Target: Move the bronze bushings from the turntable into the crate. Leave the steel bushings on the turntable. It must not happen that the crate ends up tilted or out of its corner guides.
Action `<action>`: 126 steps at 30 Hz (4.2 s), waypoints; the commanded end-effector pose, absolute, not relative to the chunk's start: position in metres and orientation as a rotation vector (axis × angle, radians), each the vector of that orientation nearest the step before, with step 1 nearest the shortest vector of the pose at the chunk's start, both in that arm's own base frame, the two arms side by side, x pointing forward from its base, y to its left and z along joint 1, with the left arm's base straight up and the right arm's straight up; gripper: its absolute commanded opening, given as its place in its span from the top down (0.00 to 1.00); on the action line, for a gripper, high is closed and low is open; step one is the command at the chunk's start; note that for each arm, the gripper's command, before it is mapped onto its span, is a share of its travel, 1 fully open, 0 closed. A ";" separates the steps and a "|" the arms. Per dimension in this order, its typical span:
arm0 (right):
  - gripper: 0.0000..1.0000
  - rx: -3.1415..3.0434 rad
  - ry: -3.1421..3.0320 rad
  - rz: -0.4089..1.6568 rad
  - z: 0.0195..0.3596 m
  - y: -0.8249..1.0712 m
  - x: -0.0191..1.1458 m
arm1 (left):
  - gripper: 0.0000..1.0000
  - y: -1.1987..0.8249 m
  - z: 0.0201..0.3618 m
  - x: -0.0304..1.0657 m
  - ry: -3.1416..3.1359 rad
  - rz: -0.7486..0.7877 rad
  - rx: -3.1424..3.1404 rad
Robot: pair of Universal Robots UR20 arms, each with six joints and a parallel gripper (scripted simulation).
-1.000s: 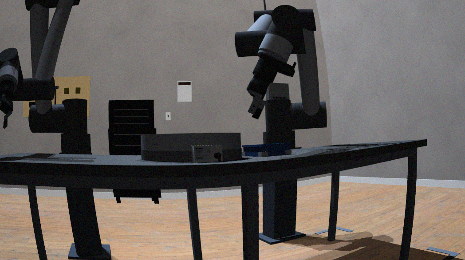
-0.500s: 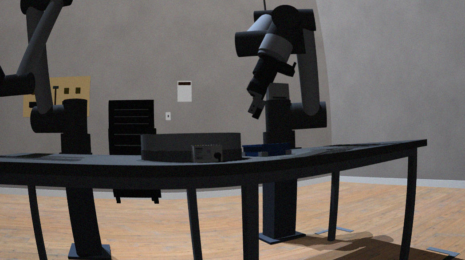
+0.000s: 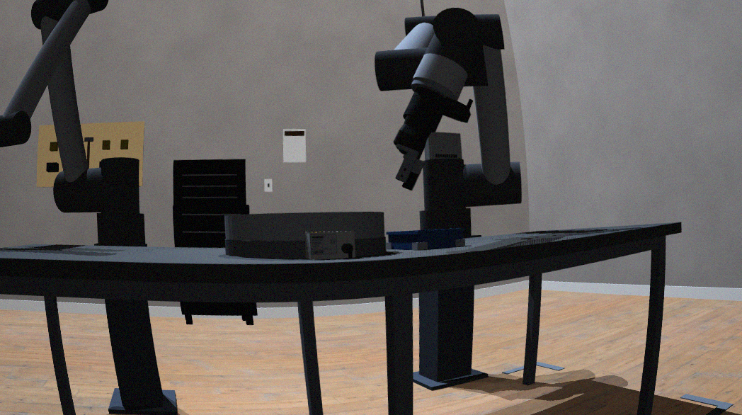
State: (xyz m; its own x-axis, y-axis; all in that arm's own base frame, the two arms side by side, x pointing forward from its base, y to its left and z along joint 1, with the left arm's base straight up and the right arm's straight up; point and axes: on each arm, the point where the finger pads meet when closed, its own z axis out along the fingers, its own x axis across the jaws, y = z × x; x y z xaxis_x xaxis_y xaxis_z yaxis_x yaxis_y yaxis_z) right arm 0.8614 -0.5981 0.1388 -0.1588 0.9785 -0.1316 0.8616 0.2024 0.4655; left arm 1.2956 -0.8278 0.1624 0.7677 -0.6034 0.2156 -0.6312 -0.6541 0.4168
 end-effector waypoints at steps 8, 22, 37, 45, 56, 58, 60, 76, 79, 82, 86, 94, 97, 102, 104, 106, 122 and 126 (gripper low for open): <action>0.00 2.121 1.818 0.337 0.140 -0.712 0.724 | 0.00 -0.828 0.164 1.296 -0.930 0.081 2.487; 0.00 2.610 1.307 0.237 0.142 -0.813 0.505 | 0.00 -0.828 0.164 1.296 -0.930 0.081 2.487; 0.00 2.936 0.737 0.133 0.148 -0.853 0.284 | 0.00 -0.828 0.164 1.296 -0.930 0.081 2.487; 0.00 3.040 0.455 0.082 0.153 -0.852 0.169 | 0.00 -0.828 0.164 1.296 -0.930 0.081 2.487; 0.00 3.123 0.122 0.020 0.160 -0.834 0.038 | 0.00 -0.828 0.164 1.296 -0.930 0.081 2.487; 0.00 3.127 0.104 0.017 0.160 -0.832 0.033 | 0.00 -0.828 0.164 1.296 -0.930 0.081 2.487; 0.00 3.129 0.088 0.014 0.161 -0.831 0.028 | 0.00 -0.828 0.164 1.296 -0.930 0.081 2.487; 0.00 3.142 0.013 0.000 0.162 -0.825 0.007 | 0.00 -0.828 0.164 1.296 -0.930 0.081 2.487; 0.00 3.142 0.013 0.000 0.162 -0.825 0.007 | 0.00 -0.844 0.168 1.272 -0.988 0.078 2.490; 0.00 3.142 0.013 0.000 0.162 -0.825 0.007 | 0.00 -0.865 0.173 1.237 -1.075 0.074 2.491; 0.00 3.142 0.013 0.000 0.162 -0.825 0.007 | 0.00 -0.884 0.178 1.203 -1.159 0.069 2.489; 0.00 3.142 0.013 0.000 0.162 -0.825 0.007 | 0.00 -0.916 0.189 1.134 -1.330 0.060 2.477; 0.00 3.142 0.013 0.000 0.162 -0.825 0.007 | 0.00 -0.925 0.192 1.112 -1.386 0.057 2.471; 0.00 3.142 0.013 0.000 0.162 -0.825 0.007 | 0.00 -0.942 0.199 1.067 -1.500 0.050 2.453; 0.00 3.142 0.013 0.000 0.162 -0.825 0.007 | 0.00 -0.948 0.202 1.049 -1.547 0.047 2.444; 0.00 3.142 0.013 0.000 0.162 -0.825 0.007 | 0.00 -0.953 0.204 1.031 -1.594 0.044 2.435; 0.00 3.142 0.013 0.000 0.162 -0.825 0.007 | 0.00 -0.981 0.227 0.889 -1.975 0.020 2.322; 0.00 3.142 0.013 0.000 0.162 -0.825 0.007 | 0.00 -0.984 0.232 0.861 -2.052 0.015 2.292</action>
State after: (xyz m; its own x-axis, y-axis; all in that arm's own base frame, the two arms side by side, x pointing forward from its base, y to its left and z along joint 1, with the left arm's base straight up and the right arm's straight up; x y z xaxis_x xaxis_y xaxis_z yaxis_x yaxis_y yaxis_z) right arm 0.0068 -0.8244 0.1613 1.0000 0.0084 -0.0002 0.0084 -1.0000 -0.0013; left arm 0.9007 -0.9793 0.2235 0.1808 -0.9806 0.0755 -0.9818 -0.1754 0.0727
